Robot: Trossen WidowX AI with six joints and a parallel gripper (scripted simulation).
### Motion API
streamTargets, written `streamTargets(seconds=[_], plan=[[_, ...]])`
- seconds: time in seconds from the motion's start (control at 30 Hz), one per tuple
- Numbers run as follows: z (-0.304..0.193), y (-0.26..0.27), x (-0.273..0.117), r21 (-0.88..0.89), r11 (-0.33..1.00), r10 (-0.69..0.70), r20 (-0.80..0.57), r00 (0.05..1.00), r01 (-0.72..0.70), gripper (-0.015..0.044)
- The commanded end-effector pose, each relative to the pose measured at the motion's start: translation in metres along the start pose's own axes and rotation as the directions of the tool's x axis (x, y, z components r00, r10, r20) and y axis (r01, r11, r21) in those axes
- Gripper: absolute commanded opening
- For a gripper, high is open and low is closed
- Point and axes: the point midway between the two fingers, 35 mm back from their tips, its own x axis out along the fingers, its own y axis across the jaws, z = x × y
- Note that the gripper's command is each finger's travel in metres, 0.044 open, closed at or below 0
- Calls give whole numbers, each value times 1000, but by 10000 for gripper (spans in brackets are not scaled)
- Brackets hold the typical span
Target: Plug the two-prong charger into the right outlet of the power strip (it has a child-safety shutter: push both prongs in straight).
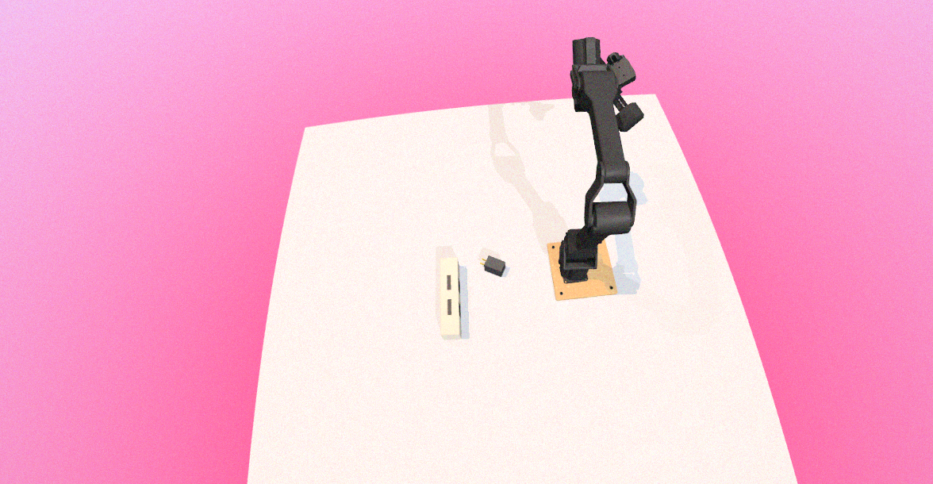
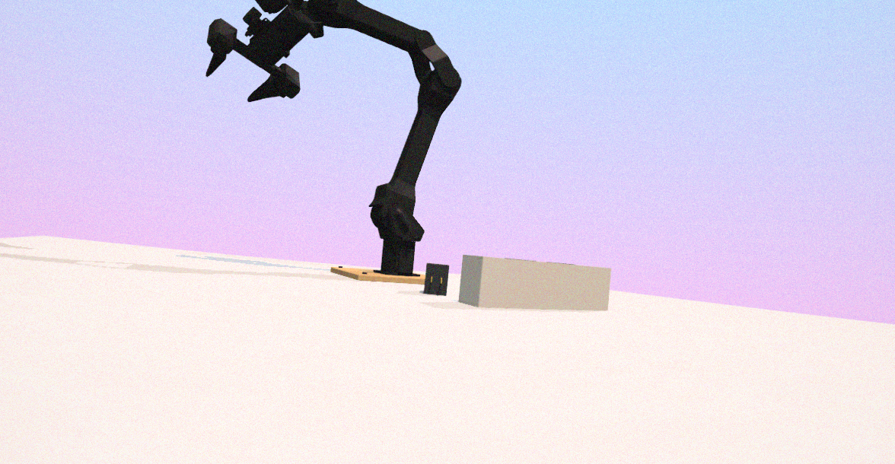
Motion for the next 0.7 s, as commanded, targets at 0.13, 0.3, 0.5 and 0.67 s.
streamTargets(seconds=[0.13,0.3,0.5,0.67], plan=[[-33,18,-9,-124,989,71,-78,994,-81,440],[-54,28,-17,-199,971,113,-121,986,-135,440],[-82,38,-28,-283,937,155,-195,969,-207,440],[-105,44,-38,-348,899,183,-256,949,-267,440]])
